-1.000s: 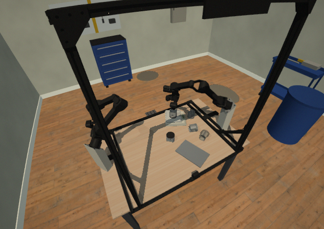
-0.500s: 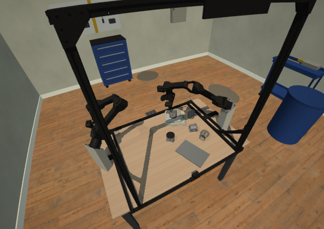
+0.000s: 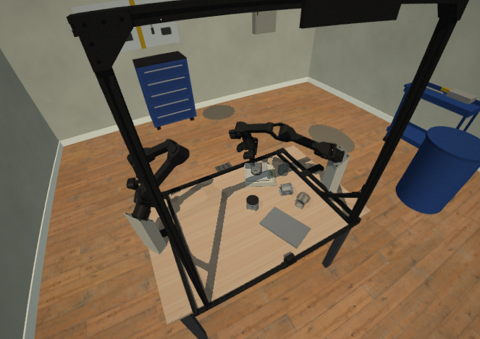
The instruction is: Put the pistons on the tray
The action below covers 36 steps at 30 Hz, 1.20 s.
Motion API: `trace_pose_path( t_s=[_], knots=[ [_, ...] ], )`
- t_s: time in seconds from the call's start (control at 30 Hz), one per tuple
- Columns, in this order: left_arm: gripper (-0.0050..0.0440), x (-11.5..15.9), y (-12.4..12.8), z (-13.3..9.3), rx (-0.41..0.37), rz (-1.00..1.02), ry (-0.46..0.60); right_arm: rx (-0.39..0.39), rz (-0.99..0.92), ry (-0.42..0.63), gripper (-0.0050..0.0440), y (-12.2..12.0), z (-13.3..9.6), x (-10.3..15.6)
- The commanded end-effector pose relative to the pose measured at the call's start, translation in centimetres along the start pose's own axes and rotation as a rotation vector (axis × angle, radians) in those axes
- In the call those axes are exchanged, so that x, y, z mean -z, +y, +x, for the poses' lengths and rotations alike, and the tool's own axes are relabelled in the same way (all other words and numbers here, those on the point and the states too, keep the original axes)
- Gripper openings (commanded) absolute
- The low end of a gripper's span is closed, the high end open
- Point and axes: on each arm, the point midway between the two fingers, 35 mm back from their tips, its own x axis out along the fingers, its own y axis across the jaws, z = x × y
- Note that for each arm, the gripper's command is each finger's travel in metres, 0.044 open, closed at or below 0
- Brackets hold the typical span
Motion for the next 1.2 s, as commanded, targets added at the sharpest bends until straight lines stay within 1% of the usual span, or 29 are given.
trace_pose_path(
  t_s=[0.0, 0.3, 0.43, 1.17],
  knots=[
    [0.0440, 0.0, 0.0, 0.0, 0.003, 0.001, -0.001, 0.002, -0.001, 0.016, 0.0378, -0.3, 1.1, -0.2],
    [0.0440, 0.0, 0.0, 0.0, 0.003, 0.001, -0.001, 0.002, -0.001, 0.016, 0.0378, -0.3, 2.5, -0.6],
    [0.0440, 0.0, 0.0, 0.0, 0.003, 0.001, -0.001, 0.002, 0.001, 0.014, 0.0378, -0.4, 2.7, -0.6],
    [0.0440, 0.0, 0.0, 0.0, 0.003, 0.001, -0.001, 0.002, 0.001, 0.014, 0.0378, -0.4, 6.0, -0.7]
  ],
)
